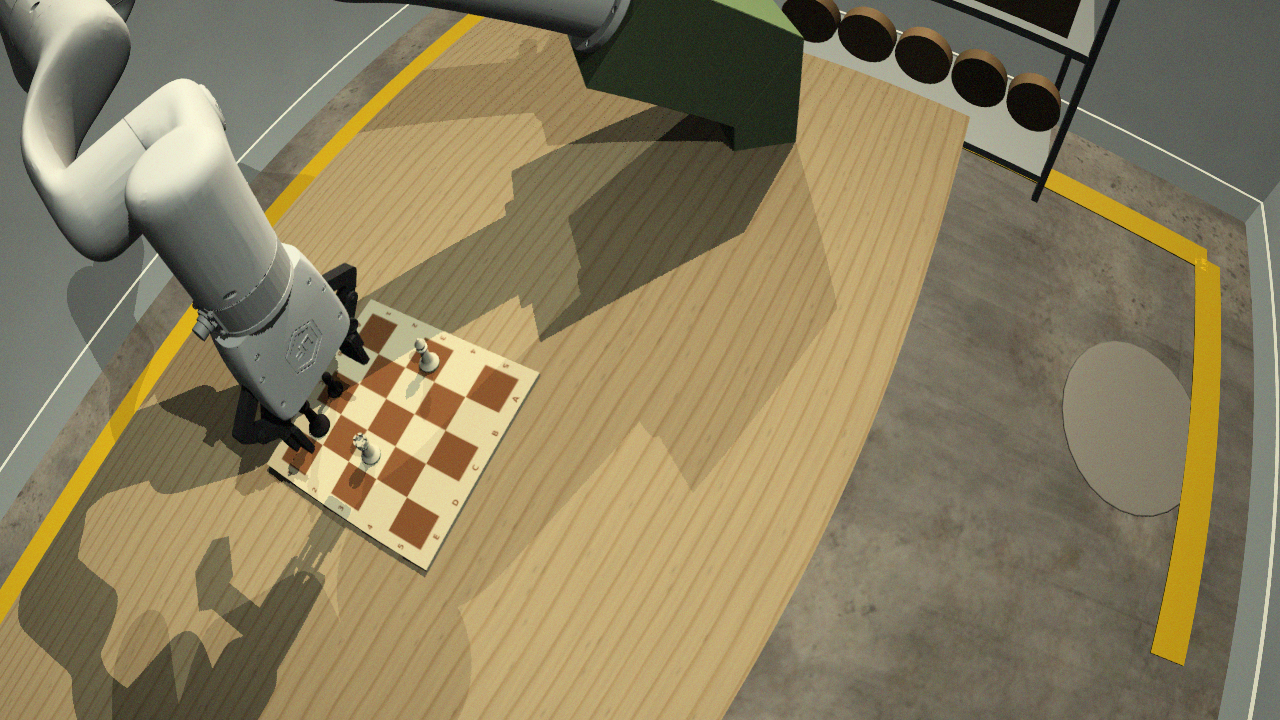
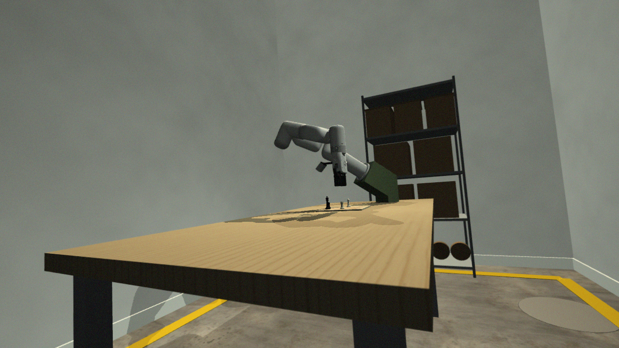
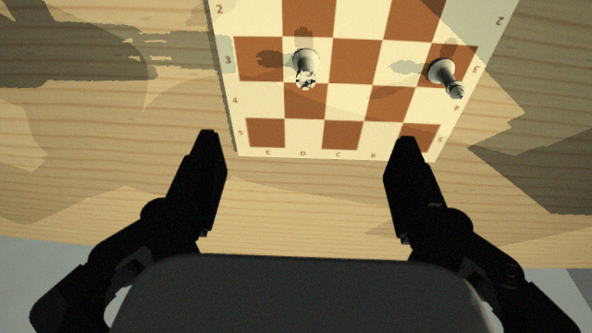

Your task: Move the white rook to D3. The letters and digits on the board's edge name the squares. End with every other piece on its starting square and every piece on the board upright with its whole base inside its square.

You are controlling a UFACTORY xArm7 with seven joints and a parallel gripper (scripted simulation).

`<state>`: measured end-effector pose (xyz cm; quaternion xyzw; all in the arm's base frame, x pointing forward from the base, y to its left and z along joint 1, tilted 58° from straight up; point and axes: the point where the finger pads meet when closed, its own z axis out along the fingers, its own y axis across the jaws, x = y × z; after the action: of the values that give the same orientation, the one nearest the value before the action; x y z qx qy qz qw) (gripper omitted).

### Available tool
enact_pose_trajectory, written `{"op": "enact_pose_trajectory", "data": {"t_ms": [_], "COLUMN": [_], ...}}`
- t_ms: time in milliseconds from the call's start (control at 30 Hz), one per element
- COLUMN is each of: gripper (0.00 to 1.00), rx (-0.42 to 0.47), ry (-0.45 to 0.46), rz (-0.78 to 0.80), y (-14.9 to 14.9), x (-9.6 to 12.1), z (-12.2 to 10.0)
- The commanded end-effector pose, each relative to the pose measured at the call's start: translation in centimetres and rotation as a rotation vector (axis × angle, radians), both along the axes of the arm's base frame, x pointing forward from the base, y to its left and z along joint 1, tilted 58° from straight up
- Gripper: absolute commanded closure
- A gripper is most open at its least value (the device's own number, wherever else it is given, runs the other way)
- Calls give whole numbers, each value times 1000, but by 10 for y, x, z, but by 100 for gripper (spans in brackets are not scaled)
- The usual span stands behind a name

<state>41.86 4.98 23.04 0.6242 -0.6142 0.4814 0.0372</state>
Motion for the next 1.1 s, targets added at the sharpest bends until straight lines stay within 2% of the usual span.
{"op": "enact_pose_trajectory", "data": {"t_ms": [0,300,867,1067], "gripper": [0,0,0,0], "rx": [1,1,1,1], "ry": [-1,-1,-1,-1], "rz": [3,3,3,3], "y": [2,6,43,49], "x": [0,-3,-36,-42], "z": [1,4,35,40]}}
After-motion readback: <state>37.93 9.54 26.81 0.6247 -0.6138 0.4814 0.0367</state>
